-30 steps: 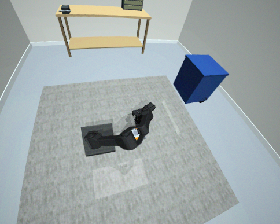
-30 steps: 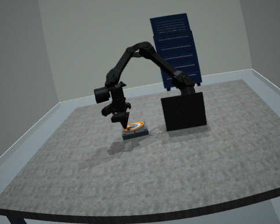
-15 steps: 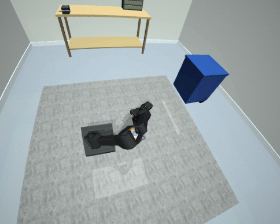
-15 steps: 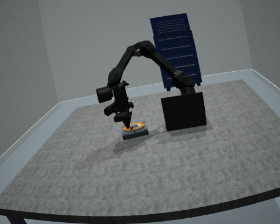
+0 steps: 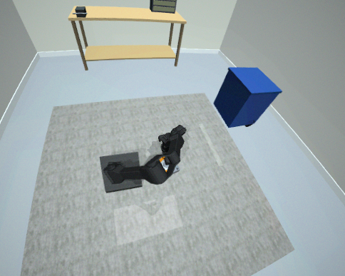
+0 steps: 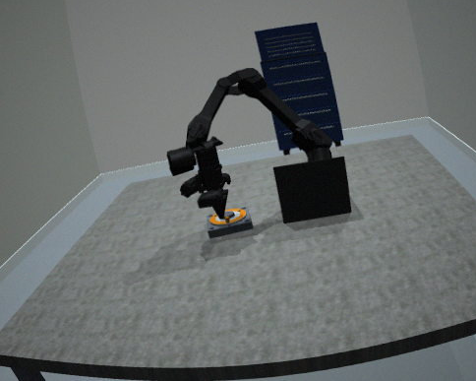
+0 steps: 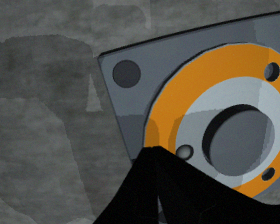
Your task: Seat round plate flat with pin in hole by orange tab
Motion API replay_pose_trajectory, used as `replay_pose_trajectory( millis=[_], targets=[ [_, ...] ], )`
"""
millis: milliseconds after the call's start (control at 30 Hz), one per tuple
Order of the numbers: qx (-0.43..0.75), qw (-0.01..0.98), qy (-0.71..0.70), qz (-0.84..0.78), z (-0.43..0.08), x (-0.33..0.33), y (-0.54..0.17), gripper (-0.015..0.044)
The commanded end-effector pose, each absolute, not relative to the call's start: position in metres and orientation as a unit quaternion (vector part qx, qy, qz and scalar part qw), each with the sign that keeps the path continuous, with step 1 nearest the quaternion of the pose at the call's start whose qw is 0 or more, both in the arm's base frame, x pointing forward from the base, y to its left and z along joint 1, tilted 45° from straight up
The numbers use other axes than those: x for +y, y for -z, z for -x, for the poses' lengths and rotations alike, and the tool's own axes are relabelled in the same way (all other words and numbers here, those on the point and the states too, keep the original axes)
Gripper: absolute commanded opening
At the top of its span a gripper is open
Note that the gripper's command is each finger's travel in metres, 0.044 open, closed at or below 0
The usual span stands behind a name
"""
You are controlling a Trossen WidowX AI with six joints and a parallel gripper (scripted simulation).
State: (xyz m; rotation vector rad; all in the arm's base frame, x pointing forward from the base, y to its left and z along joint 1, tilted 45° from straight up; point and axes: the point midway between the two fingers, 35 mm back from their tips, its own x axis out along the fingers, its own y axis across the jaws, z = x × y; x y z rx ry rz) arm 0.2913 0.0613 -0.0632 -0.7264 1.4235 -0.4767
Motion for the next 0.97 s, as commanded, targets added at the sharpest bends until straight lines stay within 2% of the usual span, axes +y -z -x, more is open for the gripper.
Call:
replay_pose_trajectory(
  millis=[0, 333, 933],
  targets=[
    [0.634, 0.671, 0.212, 0.321, -0.288, 0.060, 0.065, 0.0000],
    [0.634, 0.671, 0.212, 0.321, -0.282, 0.089, 0.034, 0.0000],
    [0.633, 0.671, 0.210, 0.324, -0.283, 0.085, 0.039, 0.0000]
  ],
)
